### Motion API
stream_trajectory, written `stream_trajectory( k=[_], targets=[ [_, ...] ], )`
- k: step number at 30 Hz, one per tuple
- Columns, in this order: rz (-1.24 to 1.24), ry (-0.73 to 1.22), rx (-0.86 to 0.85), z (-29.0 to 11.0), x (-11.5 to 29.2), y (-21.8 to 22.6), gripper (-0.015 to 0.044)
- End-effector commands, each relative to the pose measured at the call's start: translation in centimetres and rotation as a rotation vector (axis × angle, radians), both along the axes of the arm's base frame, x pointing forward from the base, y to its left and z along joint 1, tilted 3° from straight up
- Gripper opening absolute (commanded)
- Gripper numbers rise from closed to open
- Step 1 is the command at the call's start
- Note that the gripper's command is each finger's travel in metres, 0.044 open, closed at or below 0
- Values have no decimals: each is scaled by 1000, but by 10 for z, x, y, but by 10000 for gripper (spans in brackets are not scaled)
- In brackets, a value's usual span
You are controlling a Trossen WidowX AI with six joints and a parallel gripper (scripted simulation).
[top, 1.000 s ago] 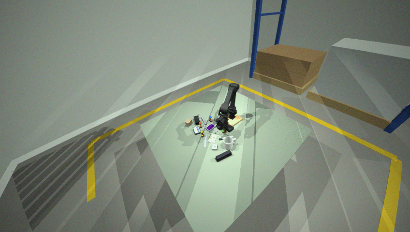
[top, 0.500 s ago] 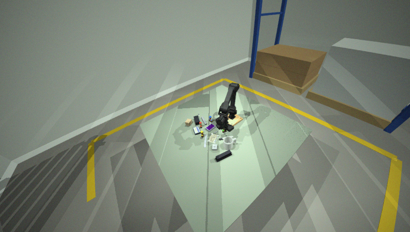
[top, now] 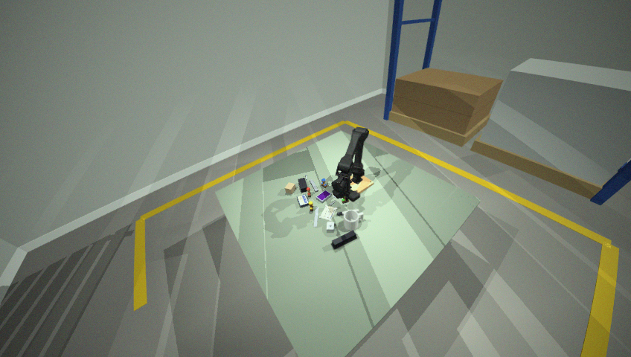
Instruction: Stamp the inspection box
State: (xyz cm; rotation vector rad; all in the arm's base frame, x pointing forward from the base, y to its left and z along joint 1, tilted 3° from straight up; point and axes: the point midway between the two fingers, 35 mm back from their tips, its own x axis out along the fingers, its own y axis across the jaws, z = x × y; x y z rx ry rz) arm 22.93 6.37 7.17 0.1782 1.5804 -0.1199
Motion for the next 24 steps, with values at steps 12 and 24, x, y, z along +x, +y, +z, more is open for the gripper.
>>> stream_trajectory(
  k=[12,24],
  targets=[
    [4,-9,7,10,1,0,0],
    [4,-10,8,16,1,0,0]
  ],
)
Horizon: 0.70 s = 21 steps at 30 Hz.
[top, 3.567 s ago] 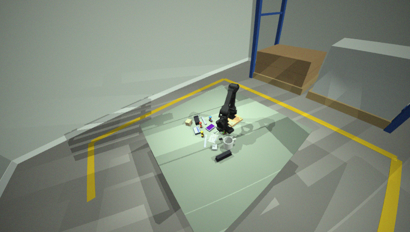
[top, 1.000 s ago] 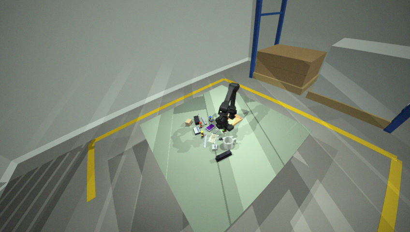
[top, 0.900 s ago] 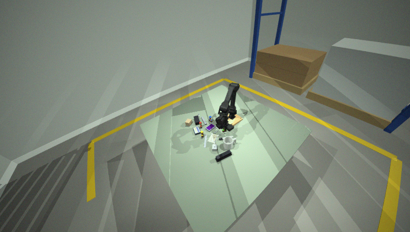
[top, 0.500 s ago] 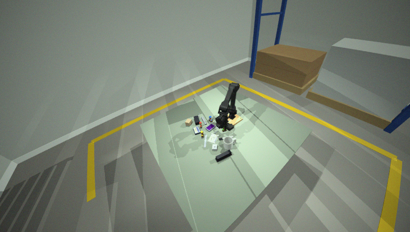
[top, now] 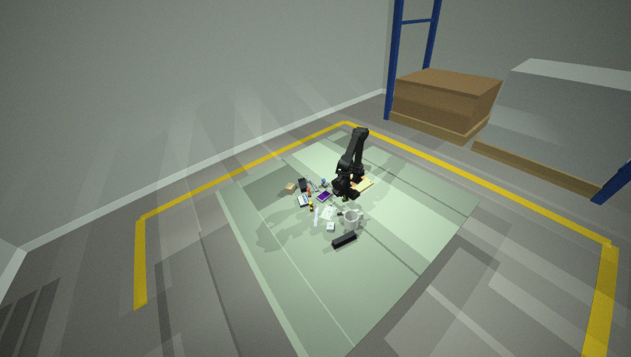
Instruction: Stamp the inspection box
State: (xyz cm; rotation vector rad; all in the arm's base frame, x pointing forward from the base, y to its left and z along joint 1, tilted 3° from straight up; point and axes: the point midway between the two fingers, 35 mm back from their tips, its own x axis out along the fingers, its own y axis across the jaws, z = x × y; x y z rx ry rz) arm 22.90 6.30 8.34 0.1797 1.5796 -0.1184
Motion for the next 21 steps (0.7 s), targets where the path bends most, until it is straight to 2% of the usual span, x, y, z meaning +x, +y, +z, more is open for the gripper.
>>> stream_trajectory(
  k=[1,21],
  targets=[
    [4,-9,6,5,1,1,0],
    [4,-9,8,15,0,0,0]
  ],
)
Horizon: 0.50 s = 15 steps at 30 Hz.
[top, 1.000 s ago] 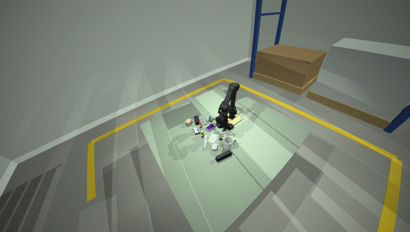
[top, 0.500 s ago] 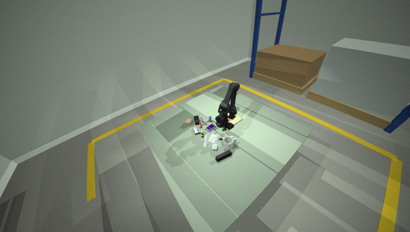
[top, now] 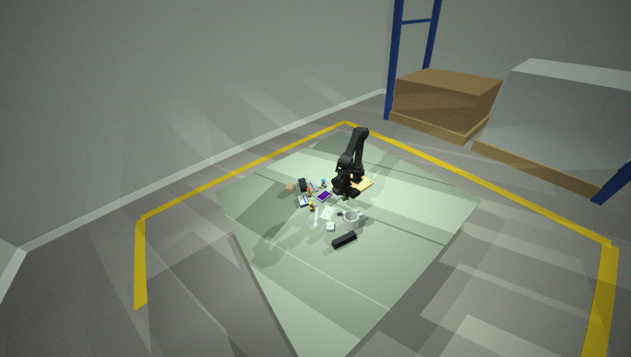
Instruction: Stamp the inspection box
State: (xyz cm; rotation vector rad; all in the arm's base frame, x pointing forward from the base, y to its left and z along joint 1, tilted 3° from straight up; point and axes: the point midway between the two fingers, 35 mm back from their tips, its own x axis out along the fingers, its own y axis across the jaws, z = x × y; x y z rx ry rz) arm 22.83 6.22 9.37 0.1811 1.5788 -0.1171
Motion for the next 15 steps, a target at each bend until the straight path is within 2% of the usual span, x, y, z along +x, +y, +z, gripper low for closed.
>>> stream_trajectory(
  k=[1,15],
  targets=[
    [4,-9,6,5,1,1,0],
    [4,-9,7,11,1,-2,0]
  ],
)
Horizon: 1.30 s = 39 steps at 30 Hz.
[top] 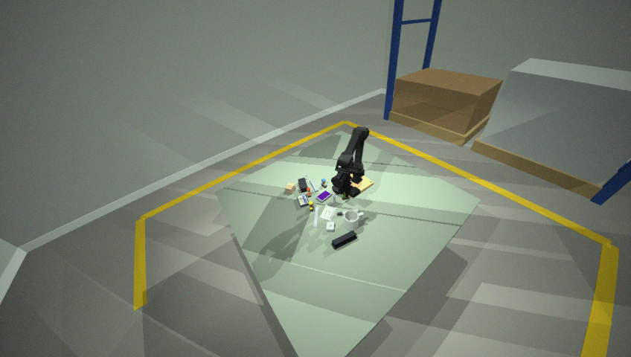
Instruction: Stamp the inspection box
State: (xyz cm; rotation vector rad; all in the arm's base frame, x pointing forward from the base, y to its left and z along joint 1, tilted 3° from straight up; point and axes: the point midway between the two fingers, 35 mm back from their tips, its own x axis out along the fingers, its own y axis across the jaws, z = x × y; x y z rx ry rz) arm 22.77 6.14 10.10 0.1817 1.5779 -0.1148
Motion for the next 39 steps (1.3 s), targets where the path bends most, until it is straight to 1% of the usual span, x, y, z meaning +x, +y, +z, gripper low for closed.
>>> stream_trajectory(
  k=[1,19,35,39],
  targets=[
    [3,-8,4,3,4,-5,0],
    [3,-12,-6,2,26,-82,0],
    [3,-10,-12,0,24,-157,0],
    [3,-10,-12,0,24,-160,0]
  ],
)
